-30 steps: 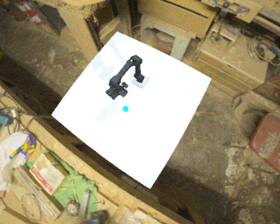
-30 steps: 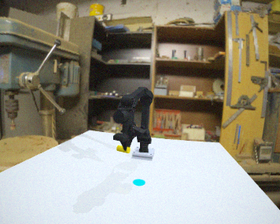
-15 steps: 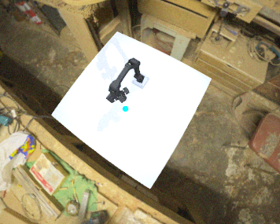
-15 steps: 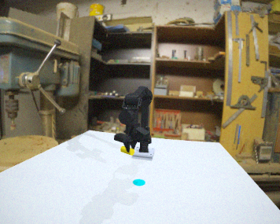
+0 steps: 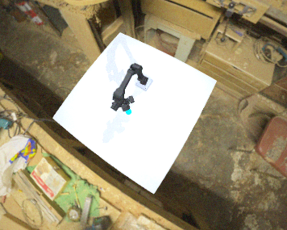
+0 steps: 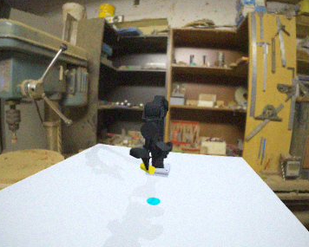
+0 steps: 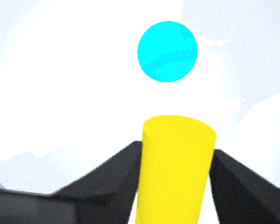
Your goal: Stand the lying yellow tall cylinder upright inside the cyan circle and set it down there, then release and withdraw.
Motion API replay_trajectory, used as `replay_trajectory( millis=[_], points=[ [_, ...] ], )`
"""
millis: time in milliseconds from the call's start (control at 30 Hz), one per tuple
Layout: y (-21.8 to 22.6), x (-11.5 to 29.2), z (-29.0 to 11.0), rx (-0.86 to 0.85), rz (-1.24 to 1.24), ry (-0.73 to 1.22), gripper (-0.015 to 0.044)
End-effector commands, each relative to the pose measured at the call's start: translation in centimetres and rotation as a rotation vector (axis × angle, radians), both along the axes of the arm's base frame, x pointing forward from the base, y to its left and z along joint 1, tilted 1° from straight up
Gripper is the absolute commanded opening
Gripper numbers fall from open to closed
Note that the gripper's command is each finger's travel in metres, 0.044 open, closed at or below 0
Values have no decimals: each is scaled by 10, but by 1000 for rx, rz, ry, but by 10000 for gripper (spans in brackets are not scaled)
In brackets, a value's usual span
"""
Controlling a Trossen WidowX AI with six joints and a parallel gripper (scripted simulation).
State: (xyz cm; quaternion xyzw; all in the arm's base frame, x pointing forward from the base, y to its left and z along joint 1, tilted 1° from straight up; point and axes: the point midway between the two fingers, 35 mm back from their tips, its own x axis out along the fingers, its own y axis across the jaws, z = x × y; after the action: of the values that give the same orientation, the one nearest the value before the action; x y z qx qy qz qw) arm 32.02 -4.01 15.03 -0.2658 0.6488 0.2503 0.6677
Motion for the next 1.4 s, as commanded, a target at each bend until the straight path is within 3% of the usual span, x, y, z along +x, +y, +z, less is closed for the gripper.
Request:
replay_trajectory(
  millis=[0, 1367],
  points=[
    [10, 9, -1, 7, -57, 8, 105],
    [17, 46, -24, 168, -229, -165, 105]
  ],
)
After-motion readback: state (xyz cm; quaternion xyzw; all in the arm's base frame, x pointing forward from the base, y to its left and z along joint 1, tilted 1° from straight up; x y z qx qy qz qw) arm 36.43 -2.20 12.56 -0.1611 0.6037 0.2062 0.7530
